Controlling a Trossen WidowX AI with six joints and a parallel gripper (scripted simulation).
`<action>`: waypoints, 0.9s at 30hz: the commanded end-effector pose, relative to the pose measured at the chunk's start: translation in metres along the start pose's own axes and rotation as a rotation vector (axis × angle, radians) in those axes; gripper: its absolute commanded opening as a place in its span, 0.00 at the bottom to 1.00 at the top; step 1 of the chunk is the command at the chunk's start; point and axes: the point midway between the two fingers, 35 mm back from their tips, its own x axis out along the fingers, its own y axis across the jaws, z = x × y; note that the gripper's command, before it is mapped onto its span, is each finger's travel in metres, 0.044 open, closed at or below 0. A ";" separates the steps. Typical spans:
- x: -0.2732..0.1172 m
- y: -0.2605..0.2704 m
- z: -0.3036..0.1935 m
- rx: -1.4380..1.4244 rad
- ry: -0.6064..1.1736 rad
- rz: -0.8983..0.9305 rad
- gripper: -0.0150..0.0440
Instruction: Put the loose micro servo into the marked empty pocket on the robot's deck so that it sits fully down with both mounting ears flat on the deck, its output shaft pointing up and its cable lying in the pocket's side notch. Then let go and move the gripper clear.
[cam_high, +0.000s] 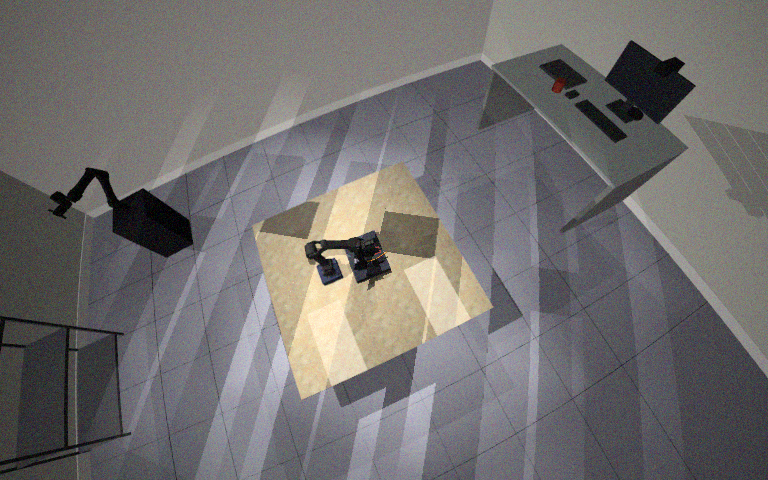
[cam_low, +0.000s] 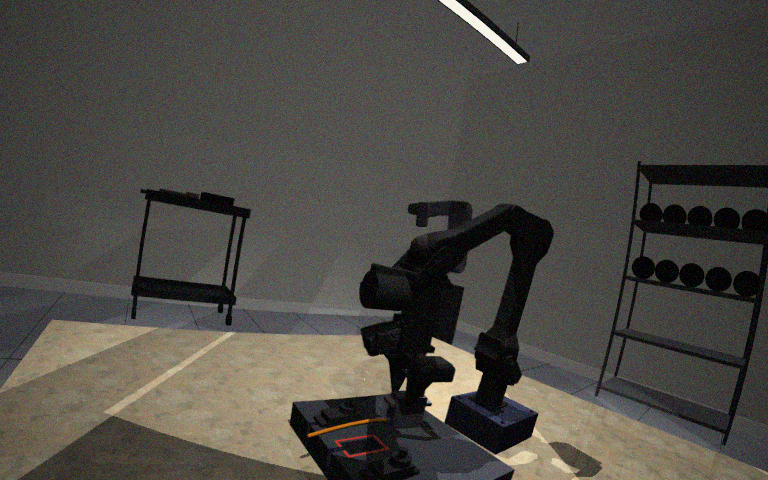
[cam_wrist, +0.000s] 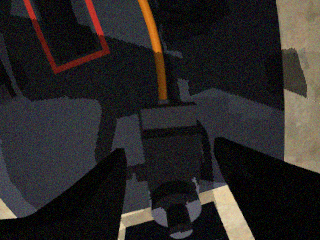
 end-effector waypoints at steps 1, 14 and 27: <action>0.001 0.000 0.000 0.004 0.003 -0.003 0.51; -0.014 0.000 0.000 0.004 0.003 -0.003 0.25; -0.029 -0.002 -0.014 0.004 0.004 -0.003 0.25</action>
